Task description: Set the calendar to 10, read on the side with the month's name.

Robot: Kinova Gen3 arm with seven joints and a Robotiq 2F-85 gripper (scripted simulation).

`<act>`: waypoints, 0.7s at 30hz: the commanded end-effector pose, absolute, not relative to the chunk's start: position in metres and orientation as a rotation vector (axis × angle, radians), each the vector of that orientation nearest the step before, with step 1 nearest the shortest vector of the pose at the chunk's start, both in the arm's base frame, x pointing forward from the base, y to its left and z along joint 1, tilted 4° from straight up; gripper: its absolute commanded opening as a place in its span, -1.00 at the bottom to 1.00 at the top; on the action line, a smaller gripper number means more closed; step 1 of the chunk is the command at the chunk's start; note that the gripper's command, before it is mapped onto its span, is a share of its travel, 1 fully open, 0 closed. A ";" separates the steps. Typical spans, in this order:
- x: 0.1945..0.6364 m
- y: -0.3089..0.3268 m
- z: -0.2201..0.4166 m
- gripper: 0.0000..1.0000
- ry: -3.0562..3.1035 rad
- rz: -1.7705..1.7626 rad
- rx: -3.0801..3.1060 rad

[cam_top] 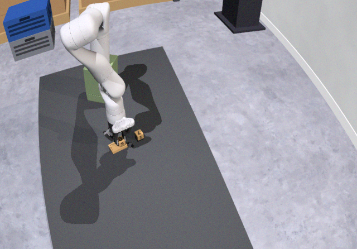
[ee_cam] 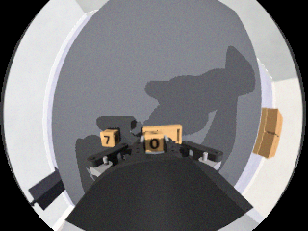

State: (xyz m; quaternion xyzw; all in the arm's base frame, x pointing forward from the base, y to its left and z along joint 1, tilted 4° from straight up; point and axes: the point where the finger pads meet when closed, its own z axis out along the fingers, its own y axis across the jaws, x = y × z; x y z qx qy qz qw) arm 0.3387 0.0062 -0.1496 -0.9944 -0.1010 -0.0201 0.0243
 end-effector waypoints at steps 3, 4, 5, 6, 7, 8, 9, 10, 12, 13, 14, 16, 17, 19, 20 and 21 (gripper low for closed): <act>0.341 0.006 -0.153 -0.47 -0.320 -0.070 -3.077; 0.341 0.006 -0.154 -0.47 -0.320 -0.070 -3.077; 0.341 0.006 -0.154 -0.47 -0.320 -0.070 -3.077; 0.341 0.006 -0.154 -0.47 -0.320 -0.070 -3.077; 0.341 0.006 -0.155 -0.47 -0.320 -0.070 -3.077; 0.341 0.006 -0.155 -0.47 -0.320 -0.070 -3.077; 0.341 0.006 -0.155 -0.47 -0.320 -0.070 -3.077; 0.341 0.006 -0.155 -0.47 -0.320 -0.070 -3.077; 0.340 0.006 -0.156 -0.47 -0.320 -0.069 -3.077; 0.340 0.006 -0.156 -0.47 -0.320 -0.069 -3.077; 0.341 0.006 -0.156 -0.47 -0.320 -0.069 -3.077; 0.340 0.006 -0.156 -0.47 -0.320 -0.069 -3.077; 0.340 0.006 -0.157 -0.47 -0.320 -0.069 -3.077; 0.340 0.006 -0.157 -0.47 -0.320 -0.068 -3.077; 0.340 0.006 -0.157 -0.47 -0.320 -0.068 -3.077; 0.340 0.006 -0.157 -0.47 -0.320 -0.068 -3.077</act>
